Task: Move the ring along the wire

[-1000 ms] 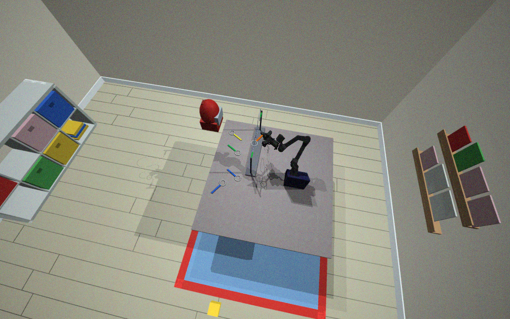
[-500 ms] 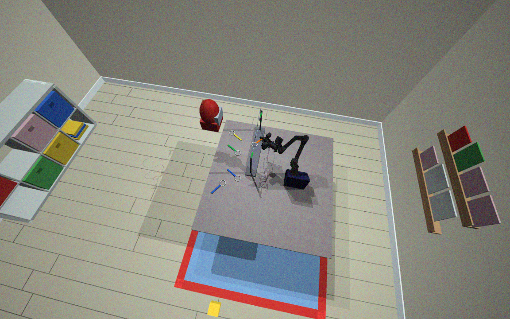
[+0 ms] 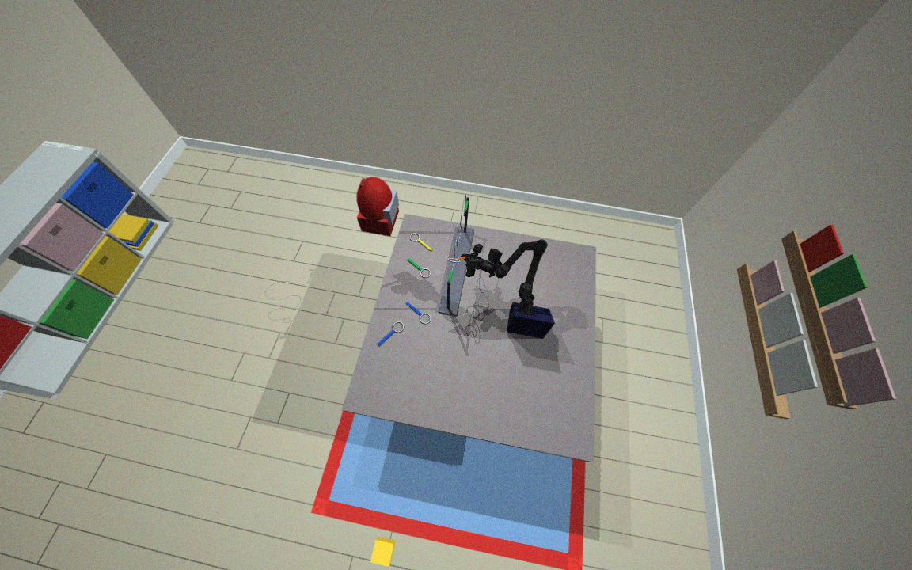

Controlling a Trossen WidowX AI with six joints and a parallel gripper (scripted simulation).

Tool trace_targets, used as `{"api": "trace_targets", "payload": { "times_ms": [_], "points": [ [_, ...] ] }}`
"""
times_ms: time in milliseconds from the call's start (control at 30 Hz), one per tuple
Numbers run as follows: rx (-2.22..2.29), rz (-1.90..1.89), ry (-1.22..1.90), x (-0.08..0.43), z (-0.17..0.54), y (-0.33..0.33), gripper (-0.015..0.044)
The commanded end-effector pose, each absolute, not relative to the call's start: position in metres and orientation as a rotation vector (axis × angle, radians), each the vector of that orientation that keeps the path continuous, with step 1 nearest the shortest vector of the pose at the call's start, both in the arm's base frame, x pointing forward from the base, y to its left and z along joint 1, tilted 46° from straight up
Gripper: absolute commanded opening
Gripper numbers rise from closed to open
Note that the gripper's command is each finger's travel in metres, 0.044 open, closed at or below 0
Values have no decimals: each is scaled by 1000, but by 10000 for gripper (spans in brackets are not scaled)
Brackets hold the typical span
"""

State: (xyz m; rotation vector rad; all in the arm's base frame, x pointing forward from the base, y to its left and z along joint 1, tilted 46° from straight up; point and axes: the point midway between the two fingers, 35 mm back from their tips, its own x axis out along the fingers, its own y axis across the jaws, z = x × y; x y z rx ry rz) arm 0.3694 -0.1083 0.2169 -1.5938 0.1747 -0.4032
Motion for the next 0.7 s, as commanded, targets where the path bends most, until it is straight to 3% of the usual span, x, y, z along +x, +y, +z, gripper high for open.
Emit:
{"api": "trace_targets", "payload": {
  "times_ms": [0,667],
  "points": [
    [-1483,-383,201,369,198,-109,-150],
    [-1048,-294,281,368,128,-85,-150]
  ]
}}
